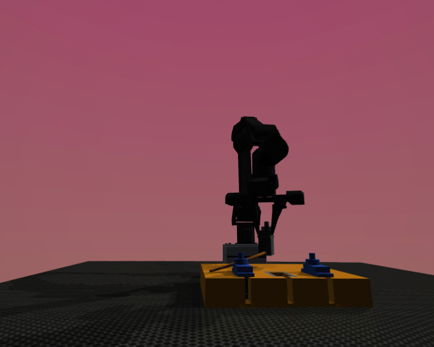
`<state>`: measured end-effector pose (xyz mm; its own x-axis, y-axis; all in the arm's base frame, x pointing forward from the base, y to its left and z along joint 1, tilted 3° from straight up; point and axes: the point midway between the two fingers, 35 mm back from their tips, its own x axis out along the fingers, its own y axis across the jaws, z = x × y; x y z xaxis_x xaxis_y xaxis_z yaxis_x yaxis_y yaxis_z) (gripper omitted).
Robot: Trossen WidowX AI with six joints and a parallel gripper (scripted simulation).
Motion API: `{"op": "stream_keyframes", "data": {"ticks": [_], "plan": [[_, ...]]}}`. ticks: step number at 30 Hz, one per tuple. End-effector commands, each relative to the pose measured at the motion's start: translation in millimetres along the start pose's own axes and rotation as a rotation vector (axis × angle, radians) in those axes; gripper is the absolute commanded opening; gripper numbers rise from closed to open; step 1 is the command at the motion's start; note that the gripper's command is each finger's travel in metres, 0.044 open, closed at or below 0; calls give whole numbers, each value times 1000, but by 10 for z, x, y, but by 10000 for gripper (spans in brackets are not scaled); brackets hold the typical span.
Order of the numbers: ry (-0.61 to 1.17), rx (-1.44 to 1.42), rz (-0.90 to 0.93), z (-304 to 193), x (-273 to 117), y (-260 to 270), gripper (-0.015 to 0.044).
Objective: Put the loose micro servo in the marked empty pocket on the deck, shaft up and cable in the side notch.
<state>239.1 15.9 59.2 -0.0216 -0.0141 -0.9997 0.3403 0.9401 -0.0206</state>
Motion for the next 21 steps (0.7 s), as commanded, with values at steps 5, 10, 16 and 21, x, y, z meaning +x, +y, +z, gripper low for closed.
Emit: {"op": "stream_keyframes", "data": {"ticks": [5,10,16,21], "plan": [[0,-292,5,-2,-6,7,0],[0,-413,5,-2,-6,6,0],[0,-413,5,5,-6,9,0],[-1,-413,5,124,-9,61,0]]}}
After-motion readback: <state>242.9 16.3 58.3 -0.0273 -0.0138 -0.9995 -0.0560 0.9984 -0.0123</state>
